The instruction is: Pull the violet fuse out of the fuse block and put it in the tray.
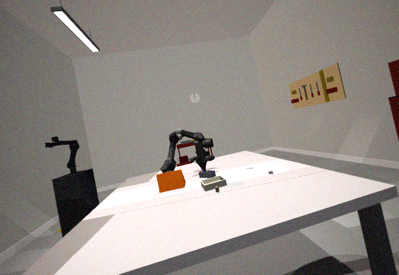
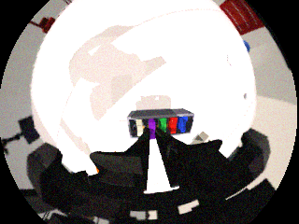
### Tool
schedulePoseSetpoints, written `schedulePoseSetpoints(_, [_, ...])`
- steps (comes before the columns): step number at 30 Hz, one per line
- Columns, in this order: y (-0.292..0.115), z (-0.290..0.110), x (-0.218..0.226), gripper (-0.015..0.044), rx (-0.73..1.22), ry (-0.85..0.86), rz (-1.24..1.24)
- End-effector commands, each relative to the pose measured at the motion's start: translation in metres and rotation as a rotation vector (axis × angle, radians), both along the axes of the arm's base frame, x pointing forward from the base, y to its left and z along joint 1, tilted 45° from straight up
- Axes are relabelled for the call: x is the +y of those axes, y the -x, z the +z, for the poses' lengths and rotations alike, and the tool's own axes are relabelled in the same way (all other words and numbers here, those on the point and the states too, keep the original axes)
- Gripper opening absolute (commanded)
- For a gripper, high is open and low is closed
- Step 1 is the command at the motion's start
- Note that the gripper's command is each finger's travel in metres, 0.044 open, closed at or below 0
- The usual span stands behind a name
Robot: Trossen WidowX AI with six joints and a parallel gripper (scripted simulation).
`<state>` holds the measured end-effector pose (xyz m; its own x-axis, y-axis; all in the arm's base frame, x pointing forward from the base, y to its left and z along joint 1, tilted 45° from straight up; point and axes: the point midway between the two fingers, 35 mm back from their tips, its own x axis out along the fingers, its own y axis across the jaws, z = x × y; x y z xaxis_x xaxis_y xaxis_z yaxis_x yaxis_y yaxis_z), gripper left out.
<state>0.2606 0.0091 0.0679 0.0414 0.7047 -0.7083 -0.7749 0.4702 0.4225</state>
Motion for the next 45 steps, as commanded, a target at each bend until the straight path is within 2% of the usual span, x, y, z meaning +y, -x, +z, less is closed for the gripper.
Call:
schedulePoseSetpoints(1, [-0.001,0.002,-0.003,0.0,-0.003,0.006,0.002])
schedulePoseSetpoints(45, [0.001,0.017,-0.018,0.0,-0.001,0.002,0.0])
